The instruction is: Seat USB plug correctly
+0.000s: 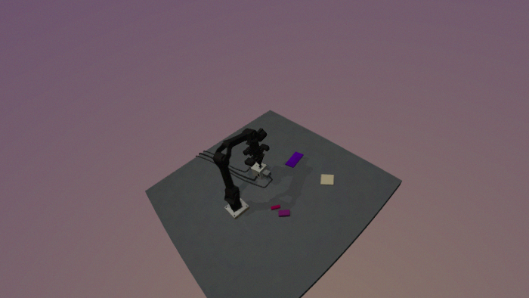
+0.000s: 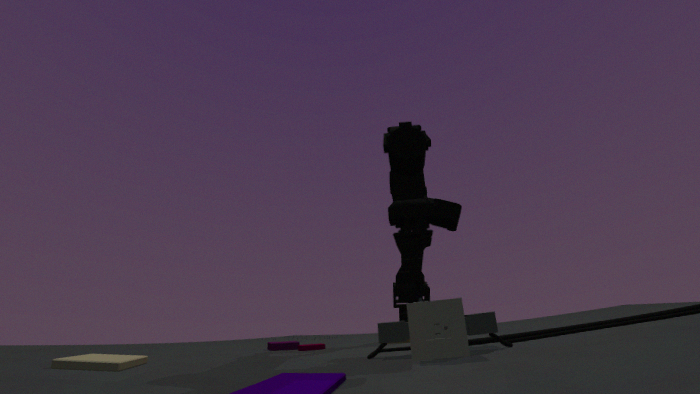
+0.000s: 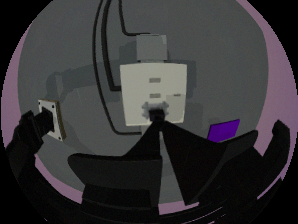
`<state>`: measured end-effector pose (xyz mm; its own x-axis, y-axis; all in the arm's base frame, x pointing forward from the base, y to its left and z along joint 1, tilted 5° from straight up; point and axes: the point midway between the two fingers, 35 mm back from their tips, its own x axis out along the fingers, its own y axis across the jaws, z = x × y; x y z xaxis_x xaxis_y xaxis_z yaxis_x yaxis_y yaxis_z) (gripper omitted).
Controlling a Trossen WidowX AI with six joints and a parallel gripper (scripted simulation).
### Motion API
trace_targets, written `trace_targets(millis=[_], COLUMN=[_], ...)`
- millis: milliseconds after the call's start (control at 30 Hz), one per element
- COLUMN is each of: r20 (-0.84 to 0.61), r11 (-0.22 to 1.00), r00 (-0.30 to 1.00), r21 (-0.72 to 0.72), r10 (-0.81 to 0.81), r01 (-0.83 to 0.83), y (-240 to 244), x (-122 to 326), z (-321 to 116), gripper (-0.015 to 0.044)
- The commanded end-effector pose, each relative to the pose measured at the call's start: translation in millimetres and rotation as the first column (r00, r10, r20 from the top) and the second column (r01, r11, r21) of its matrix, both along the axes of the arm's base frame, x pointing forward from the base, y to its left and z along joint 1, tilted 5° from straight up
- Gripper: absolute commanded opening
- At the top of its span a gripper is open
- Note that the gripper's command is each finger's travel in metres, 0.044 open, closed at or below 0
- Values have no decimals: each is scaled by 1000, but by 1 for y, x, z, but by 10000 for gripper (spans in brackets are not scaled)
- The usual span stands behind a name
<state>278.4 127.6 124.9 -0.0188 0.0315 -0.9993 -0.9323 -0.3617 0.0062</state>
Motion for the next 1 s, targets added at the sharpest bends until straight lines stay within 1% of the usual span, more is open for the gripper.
trace_targets(millis=[0, 967], r20=[2, 2], r11=[1000, 1000], r00=[1000, 1000], r21=[-4, -4], r10=[-6, -6], r01=[6, 6], y=[0, 0], x=[0, 0], z=[-1, -4], gripper=[0, 0])
